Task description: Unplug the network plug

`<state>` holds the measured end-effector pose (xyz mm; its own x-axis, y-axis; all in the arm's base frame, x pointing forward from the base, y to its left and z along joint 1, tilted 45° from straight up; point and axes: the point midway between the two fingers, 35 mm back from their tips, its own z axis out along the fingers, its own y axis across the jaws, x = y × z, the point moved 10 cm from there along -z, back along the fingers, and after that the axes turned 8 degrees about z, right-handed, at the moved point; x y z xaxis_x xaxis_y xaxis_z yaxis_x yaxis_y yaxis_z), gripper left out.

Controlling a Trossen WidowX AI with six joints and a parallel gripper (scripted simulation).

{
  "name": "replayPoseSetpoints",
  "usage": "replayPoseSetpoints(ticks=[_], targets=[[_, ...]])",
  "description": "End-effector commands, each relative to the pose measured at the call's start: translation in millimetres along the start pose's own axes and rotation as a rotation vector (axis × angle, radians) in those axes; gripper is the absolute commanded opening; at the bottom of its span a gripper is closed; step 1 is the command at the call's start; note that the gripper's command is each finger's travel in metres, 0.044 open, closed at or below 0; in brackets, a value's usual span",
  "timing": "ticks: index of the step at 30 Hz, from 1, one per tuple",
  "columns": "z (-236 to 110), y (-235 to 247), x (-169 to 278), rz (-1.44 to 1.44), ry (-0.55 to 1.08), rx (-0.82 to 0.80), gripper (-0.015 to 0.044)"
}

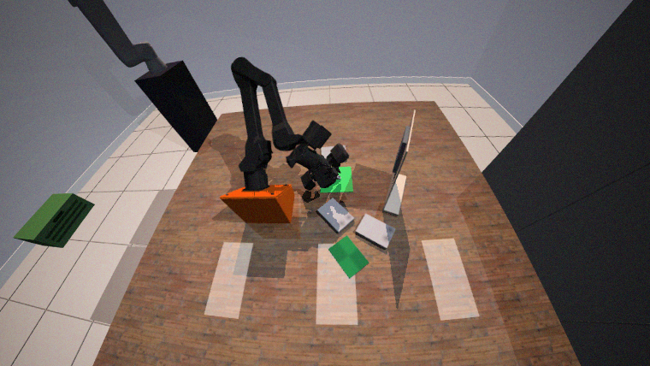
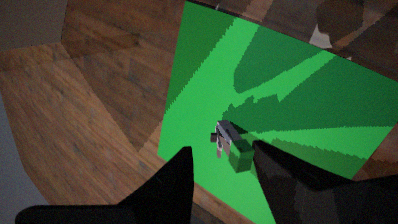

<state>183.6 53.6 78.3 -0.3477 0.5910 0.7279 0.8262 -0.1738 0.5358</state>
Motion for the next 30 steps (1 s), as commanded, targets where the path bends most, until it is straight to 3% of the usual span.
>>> replayPoseSetpoints(ticks=[1, 30], targets=[[-3, 1, 0, -0.004, 0.001, 0.000, 0.0156], [-22, 2, -1, -0.003, -0.002, 0.000, 0.0156]])
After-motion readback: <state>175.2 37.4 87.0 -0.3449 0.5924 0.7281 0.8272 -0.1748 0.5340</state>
